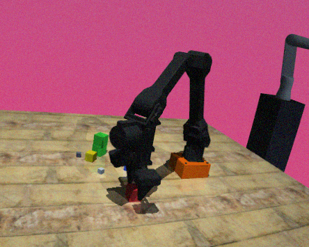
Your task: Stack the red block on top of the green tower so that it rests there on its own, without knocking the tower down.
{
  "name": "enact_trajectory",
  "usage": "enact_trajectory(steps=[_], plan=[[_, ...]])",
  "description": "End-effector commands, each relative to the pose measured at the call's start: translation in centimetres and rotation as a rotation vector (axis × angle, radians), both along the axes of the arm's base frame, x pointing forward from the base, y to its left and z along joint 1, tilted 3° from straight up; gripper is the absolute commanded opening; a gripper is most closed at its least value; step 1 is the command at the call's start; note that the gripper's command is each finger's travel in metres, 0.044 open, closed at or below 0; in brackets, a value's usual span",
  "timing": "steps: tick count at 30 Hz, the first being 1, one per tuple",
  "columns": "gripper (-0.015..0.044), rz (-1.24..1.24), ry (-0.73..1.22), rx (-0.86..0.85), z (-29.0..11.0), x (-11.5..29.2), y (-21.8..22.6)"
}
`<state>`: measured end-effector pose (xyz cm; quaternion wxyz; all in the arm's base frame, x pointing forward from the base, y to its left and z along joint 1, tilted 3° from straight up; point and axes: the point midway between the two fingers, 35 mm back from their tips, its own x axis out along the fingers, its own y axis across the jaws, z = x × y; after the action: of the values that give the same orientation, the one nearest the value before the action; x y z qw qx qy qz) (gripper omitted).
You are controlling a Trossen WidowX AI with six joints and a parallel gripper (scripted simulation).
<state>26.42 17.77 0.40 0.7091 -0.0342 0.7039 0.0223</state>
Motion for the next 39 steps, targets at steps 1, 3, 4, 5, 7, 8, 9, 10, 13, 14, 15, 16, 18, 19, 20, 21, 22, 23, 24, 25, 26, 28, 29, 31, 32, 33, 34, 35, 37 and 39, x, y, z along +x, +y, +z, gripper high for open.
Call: enact_trajectory(steps=[1, 3, 4, 5, 7, 8, 9, 10, 13, 14, 15, 16, 18, 19, 20, 21, 22, 23, 24, 25, 26, 28, 29, 31, 32, 33, 34, 35, 37, 39], plan=[[0.0440, 0.006, 0.000, -0.007, -0.82, -0.04, -0.17], [0.0440, 0.006, 0.000, -0.007, -1.14, -0.05, -0.19], [0.0440, 0.006, 0.000, -0.007, -1.30, -0.06, -0.20], [0.0440, 0.006, 0.001, -0.007, -1.46, -0.07, -0.21], [0.0440, 0.006, 0.001, -0.007, -1.66, -0.08, -0.23], [0.0440, 0.006, 0.001, -0.007, -1.69, -0.08, -0.23], [0.0440, 0.006, 0.001, -0.007, -1.69, -0.08, -0.23], [0.0440, 0.006, 0.001, -0.007, -1.69, -0.08, -0.23], [0.0440, 0.006, 0.001, -0.007, -1.69, -0.08, -0.23], [0.0440, 0.006, 0.001, -0.007, -1.69, -0.08, -0.23], [0.0440, 0.006, 0.001, -0.007, -1.69, -0.08, -0.23], [0.0440, 0.006, 0.001, -0.007, -1.69, -0.08, -0.23], [0.0440, 0.006, 0.001, -0.007, -1.69, -0.08, -0.23], [0.0440, 0.006, 0.001, -0.007, -1.69, -0.08, -0.23], [0.0440, 0.006, 0.001, -0.007, -1.69, -0.08, -0.23], [0.0440, 0.006, 0.001, -0.007, -1.69, -0.08, -0.23], [0.0440, 0.006, 0.001, -0.007, -1.64, -0.08, -0.23], [0.0414, 0.006, 0.001, -0.007, -1.64, -0.08, -0.23], [0.0387, 0.006, 0.001, -0.007, -1.64, -0.08, -0.23], [0.0361, 0.006, 0.001, -0.007, -1.64, -0.08, -0.23], [0.0335, 0.006, 0.001, -0.007, -1.64, -0.08, -0.23], [0.0282, 0.006, 0.001, -0.007, -1.64, -0.08, -0.23], [0.0256, 0.006, 0.001, -0.007, -1.64, -0.08, -0.23], [0.0204, 0.006, 0.001, -0.007, -1.64, -0.08, -0.23], [0.0177, 0.006, 0.001, -0.007, -1.64, -0.08, -0.23], [0.0151, 0.006, 0.001, -0.007, -1.64, -0.08, -0.23], [0.0145, 0.006, 0.001, -0.007, -1.64, -0.08, -0.23], [0.0138, 0.006, 0.001, -0.007, -1.64, -0.08, -0.23], [0.0125, 0.006, 0.001, -0.007, -1.64, -0.08, -0.23], [0.0111, 0.006, 0.001, -0.007, -1.64, -0.08, -0.23]])
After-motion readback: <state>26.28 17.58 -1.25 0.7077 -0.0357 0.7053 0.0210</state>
